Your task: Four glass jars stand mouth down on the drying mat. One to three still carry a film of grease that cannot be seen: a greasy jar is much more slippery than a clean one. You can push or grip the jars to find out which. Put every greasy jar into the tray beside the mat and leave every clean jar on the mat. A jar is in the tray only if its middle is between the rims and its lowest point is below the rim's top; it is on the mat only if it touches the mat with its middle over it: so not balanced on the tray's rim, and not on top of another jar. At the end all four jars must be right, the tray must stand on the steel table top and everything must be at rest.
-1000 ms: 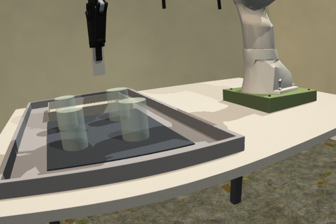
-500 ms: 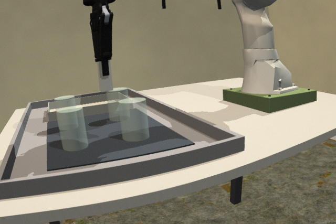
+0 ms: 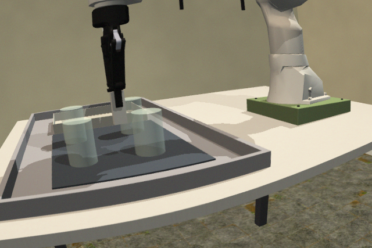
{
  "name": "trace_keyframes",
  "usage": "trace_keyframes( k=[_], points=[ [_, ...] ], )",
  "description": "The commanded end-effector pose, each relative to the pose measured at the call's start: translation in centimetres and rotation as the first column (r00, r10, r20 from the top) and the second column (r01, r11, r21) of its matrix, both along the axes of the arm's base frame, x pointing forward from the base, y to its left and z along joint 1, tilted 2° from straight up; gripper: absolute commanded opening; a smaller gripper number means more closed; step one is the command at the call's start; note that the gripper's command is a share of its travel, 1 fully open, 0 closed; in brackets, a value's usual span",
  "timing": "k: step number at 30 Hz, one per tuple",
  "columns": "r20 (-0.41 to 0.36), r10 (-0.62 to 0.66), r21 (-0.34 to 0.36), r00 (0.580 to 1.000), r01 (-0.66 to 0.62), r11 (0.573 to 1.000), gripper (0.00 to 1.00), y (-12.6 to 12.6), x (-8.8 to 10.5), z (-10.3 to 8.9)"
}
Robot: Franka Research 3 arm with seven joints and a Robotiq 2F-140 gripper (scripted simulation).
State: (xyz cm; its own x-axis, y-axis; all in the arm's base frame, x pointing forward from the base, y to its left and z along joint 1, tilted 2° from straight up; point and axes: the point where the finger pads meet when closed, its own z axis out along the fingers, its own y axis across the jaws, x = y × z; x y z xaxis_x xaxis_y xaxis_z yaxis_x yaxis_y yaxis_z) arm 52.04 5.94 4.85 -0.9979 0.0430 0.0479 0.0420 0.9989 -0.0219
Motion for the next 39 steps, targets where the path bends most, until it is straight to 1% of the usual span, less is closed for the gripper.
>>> trace_keyframes(
  k=[1,39],
  points=[
    [0.018,-0.023,-0.004,1.0,0.023,1.0,0.0,0.04,0.52,0.06],
    [0.018,-0.023,-0.004,1.0,0.023,1.0,0.0,0.07,0.16,0.07]
  ],
)
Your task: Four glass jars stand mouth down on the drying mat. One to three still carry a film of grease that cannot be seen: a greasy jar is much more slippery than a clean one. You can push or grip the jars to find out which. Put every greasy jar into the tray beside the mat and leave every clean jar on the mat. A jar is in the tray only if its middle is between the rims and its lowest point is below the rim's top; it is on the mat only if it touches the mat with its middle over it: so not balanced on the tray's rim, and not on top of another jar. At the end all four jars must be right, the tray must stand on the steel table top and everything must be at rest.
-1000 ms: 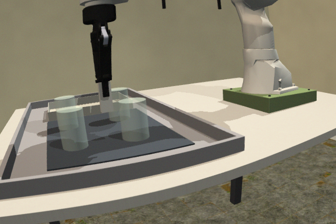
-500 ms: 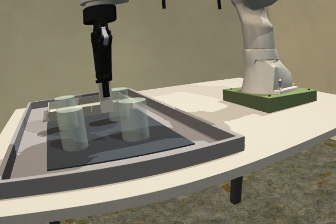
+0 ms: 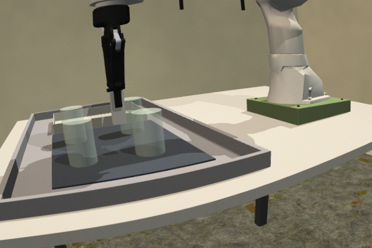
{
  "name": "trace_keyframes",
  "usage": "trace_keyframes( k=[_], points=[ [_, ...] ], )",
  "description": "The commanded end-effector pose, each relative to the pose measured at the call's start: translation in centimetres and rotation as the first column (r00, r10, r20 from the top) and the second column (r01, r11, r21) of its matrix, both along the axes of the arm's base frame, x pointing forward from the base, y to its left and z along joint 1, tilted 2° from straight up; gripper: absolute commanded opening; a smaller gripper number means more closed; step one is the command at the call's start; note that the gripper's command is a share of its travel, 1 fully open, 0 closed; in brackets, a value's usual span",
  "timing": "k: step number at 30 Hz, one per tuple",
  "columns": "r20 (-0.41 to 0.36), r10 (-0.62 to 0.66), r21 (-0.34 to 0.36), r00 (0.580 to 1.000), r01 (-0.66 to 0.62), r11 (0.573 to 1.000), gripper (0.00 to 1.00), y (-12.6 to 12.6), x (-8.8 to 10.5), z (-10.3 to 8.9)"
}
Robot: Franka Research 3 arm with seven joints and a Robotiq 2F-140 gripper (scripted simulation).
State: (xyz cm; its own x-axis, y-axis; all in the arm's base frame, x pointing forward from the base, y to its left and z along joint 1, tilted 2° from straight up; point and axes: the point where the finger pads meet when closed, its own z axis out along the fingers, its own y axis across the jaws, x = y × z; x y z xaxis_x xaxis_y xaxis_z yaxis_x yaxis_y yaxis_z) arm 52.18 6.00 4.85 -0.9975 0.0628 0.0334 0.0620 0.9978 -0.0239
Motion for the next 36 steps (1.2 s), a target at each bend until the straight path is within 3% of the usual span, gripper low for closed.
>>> trace_keyframes(
  k=[1,36],
  points=[
    [0.003,-0.004,-0.001,1.0,0.004,1.0,0.0,0.0,0.01,0.06],
    [0.003,-0.004,-0.001,1.0,0.004,1.0,0.0,0.03,-0.4,0.08]
  ],
)
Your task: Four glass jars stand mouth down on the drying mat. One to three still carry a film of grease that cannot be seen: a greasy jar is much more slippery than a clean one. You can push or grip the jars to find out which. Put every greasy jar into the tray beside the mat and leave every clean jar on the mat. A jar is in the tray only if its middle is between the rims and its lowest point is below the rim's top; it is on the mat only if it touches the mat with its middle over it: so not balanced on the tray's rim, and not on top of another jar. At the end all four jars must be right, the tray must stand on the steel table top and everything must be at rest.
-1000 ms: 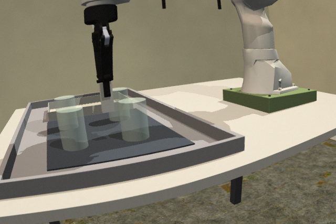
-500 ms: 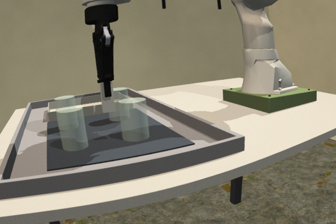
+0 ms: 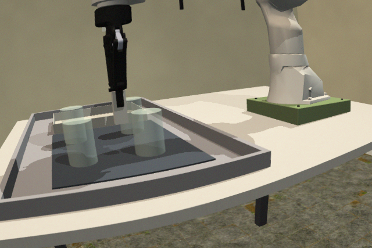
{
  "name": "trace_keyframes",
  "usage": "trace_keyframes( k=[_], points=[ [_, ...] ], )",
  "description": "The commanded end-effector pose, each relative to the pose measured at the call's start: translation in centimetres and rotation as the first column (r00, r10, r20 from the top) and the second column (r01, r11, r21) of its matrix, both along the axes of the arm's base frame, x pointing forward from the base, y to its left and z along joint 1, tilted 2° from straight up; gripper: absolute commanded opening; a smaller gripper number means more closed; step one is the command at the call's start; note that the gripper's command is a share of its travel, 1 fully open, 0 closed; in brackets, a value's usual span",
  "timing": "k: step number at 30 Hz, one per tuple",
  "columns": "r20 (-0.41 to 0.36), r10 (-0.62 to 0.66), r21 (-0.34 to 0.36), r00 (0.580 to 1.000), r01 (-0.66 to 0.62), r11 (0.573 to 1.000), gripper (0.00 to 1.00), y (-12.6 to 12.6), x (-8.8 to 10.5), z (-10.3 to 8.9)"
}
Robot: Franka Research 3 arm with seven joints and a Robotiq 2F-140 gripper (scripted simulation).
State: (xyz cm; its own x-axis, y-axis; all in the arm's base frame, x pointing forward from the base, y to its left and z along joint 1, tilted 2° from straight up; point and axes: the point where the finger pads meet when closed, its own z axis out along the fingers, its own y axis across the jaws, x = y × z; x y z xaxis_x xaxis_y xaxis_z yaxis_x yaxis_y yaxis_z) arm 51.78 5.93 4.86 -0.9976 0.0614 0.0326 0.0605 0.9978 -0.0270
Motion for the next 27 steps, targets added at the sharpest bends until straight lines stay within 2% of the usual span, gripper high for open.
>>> trace_keyframes(
  k=[1,27],
  points=[
    [0.003,-0.005,0.002,1.0,0.005,1.0,0.0,0.11,-0.02,0.07],
    [0.003,-0.005,0.002,1.0,0.005,1.0,0.0,0.13,-0.34,0.08]
  ],
)
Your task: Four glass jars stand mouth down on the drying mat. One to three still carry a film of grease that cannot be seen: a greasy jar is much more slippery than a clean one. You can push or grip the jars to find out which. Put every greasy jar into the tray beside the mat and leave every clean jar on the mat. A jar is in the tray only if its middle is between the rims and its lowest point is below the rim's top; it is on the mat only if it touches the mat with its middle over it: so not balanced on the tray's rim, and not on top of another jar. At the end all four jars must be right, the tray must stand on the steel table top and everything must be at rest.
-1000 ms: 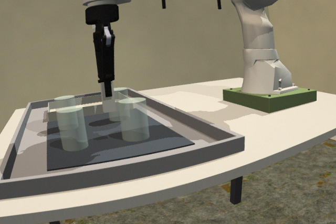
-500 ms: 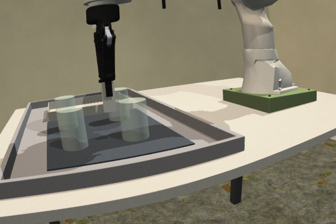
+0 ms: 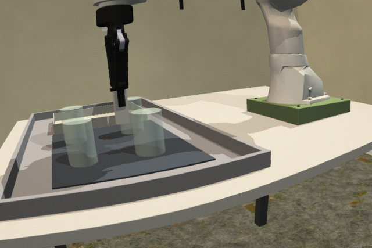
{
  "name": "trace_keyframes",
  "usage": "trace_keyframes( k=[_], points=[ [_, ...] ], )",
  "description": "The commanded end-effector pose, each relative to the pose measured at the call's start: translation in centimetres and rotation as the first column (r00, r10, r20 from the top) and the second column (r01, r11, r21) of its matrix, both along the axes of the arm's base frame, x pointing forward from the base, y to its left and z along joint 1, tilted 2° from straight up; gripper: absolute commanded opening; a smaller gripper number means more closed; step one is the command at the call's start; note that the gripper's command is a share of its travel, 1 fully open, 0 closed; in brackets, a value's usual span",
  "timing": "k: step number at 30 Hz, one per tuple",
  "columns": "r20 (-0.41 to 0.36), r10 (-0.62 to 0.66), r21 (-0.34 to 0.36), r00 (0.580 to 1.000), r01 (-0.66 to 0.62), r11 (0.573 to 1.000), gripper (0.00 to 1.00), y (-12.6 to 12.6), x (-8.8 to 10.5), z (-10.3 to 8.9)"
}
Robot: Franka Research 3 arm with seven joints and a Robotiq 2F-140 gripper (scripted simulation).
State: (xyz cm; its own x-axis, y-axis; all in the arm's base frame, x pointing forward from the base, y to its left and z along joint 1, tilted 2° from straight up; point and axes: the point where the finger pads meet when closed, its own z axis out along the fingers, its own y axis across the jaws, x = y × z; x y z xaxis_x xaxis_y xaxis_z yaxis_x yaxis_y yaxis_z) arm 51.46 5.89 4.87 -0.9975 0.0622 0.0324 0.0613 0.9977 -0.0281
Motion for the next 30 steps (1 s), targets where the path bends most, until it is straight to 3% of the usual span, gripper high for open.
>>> trace_keyframes(
  k=[1,30],
  points=[
    [0.003,-0.004,0.003,1.0,0.004,1.0,0.0,0.16,-0.03,0.08],
    [0.003,-0.004,0.003,1.0,0.004,1.0,0.0,0.19,-0.36,0.09]
  ],
)
